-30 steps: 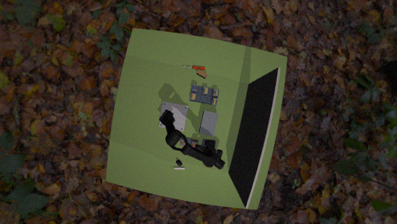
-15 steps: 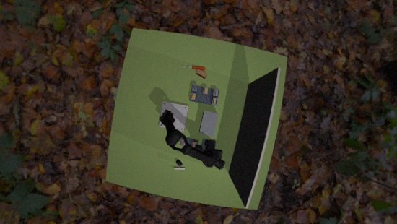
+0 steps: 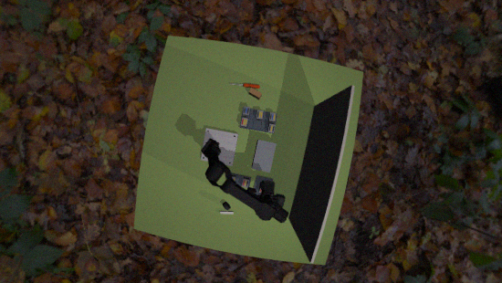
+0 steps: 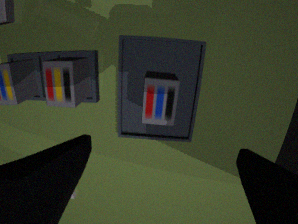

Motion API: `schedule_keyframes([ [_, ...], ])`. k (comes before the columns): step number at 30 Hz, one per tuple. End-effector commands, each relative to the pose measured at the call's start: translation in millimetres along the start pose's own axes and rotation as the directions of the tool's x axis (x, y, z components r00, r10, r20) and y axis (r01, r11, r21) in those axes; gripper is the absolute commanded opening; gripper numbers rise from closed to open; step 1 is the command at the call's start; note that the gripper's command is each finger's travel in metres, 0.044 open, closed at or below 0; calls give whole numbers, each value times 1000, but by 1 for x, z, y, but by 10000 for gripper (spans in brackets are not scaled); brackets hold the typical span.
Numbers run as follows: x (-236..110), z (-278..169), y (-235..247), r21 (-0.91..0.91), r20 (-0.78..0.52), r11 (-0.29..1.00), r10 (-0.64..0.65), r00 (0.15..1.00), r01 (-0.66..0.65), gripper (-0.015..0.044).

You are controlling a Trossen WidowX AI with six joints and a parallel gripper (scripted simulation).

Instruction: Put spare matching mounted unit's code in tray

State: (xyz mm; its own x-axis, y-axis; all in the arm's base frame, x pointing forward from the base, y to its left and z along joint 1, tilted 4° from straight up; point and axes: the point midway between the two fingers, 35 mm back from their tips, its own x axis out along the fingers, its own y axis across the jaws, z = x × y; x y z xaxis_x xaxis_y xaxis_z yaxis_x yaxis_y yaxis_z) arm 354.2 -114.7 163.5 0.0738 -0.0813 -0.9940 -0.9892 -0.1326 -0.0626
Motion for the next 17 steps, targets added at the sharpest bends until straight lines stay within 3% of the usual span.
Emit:
schedule_keyframes([
  [1,-5,2,2,2,11,1000,15,1000,-15,440],
  [17,-1,0,1,0,1,1000,2,1000,-2,440],
])
